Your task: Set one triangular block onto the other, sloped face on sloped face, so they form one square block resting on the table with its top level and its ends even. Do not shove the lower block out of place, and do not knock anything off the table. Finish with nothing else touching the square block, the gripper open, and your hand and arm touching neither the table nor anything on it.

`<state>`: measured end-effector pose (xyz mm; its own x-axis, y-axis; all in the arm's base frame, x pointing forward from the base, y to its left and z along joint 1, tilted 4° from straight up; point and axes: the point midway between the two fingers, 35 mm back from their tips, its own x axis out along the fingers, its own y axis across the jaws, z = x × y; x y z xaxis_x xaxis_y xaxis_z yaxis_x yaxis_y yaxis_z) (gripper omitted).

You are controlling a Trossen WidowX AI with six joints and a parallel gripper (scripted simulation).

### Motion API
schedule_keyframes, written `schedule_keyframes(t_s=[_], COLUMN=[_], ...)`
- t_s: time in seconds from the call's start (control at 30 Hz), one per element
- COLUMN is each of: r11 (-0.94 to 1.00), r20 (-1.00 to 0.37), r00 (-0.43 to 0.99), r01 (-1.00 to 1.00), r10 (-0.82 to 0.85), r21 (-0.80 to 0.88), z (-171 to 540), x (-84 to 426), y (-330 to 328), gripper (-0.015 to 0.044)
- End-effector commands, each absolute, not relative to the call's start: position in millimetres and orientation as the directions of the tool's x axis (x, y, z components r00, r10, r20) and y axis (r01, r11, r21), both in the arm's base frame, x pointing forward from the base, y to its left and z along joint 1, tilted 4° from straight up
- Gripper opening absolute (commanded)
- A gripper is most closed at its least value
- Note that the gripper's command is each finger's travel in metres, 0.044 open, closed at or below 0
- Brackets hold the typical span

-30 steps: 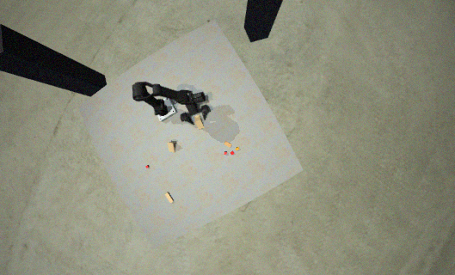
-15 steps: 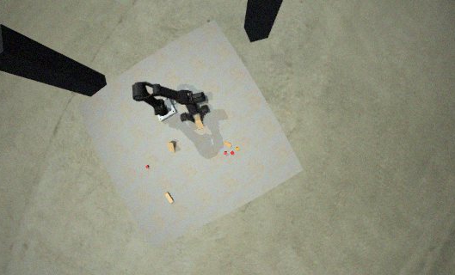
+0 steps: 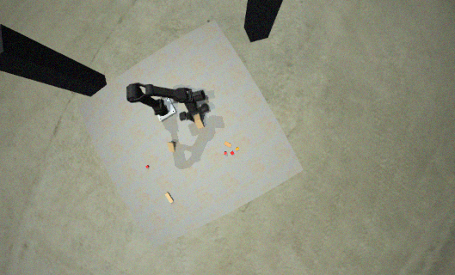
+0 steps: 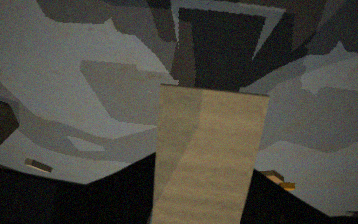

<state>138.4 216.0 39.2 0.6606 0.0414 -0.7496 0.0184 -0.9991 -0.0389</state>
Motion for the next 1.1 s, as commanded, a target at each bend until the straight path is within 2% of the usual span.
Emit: schedule_keyframes(t_s=[0.0,0.3,0.53,1.07], r11=[-0.999,-0.999,-0.999,-0.968], r20=[-0.749,-0.749,-0.759,-0.956], r00=[0.660,0.661,0.650,0.291], r01=[0.021,0.021,0.008,-0.248], r10=[0.046,0.045,0.039,-0.038], r21=[-0.043,-0.042,-0.044,-0.037], z=[59.4,99.5,96.4,92.2], x=[140.5,141.9,142.4,155.1], y=[216.7,209.1,209.3,207.7], gripper=[0.0000,0.0000,0.0000,0.0000])
